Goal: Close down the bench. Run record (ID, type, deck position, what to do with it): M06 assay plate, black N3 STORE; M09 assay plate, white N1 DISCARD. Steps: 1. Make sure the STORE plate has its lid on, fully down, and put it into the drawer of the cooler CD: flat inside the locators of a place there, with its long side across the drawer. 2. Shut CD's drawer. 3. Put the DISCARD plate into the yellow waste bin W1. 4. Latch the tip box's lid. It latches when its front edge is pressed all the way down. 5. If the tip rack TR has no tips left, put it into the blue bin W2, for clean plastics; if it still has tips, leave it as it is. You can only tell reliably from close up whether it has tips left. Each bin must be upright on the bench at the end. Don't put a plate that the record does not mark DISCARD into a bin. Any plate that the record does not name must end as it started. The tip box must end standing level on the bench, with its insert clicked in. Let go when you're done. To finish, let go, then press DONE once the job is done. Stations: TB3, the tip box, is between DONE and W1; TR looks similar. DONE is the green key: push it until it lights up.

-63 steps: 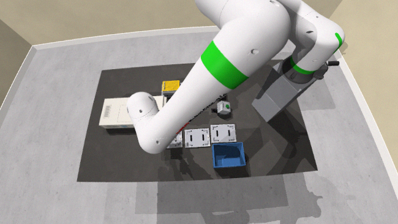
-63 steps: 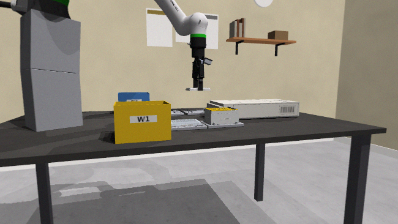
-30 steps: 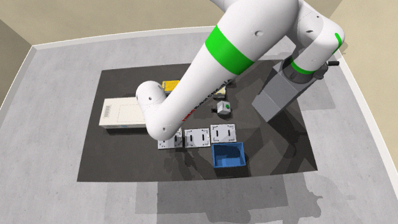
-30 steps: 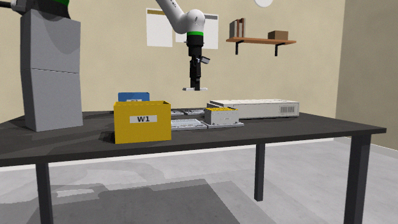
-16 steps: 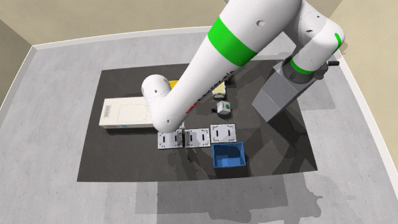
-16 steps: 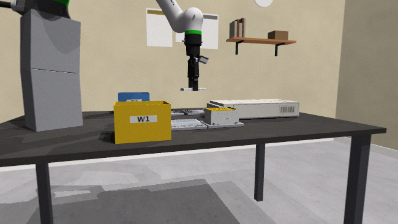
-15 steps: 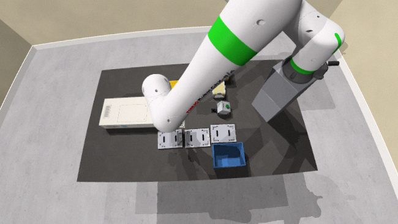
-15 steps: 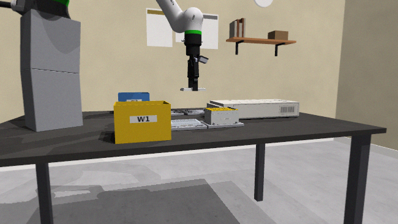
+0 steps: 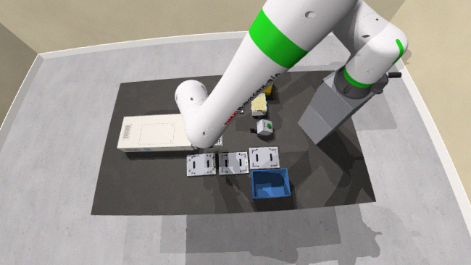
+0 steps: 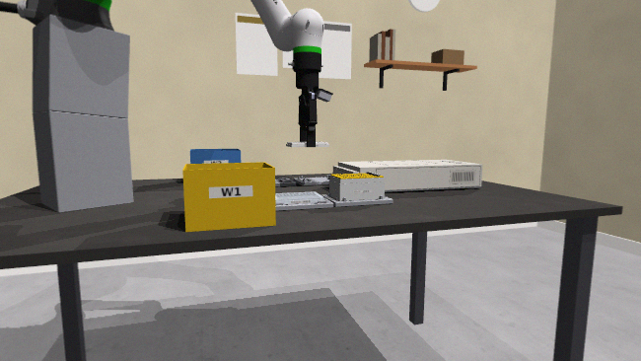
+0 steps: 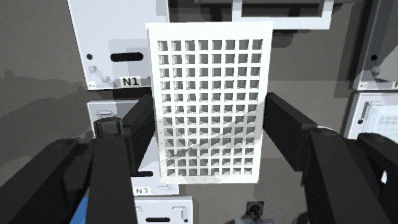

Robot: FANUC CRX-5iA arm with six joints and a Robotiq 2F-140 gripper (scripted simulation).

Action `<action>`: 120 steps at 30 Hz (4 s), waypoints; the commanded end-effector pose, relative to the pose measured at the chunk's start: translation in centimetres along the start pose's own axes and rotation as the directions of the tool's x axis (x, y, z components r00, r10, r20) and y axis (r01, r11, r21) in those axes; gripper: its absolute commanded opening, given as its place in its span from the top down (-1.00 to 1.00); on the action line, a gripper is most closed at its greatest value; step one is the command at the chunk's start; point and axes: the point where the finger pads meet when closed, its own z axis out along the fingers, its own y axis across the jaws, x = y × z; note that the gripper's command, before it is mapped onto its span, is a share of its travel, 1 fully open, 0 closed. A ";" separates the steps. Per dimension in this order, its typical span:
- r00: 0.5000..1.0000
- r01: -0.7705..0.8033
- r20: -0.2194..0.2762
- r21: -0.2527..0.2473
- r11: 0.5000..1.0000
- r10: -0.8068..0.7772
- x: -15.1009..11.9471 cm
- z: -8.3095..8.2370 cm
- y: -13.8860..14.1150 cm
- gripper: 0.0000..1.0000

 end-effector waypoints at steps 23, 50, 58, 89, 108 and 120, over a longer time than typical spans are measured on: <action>1.000 0.000 -0.003 0.000 1.000 0.000 -3.2 -0.1 4.8 0.80; 1.000 0.000 -0.002 0.000 1.000 0.000 -7.1 -0.1 10.3 0.80; 1.000 0.000 -0.002 0.000 1.000 0.000 -8.0 -0.1 11.6 0.80; 1.000 0.000 -0.002 0.000 1.000 0.000 -12.1 -0.1 17.5 0.80; 1.000 0.000 -0.002 0.000 1.000 0.000 -14.7 -0.1 21.2 0.80; 1.000 0.000 -0.002 0.000 1.000 0.000 -16.5 -0.1 23.8 0.80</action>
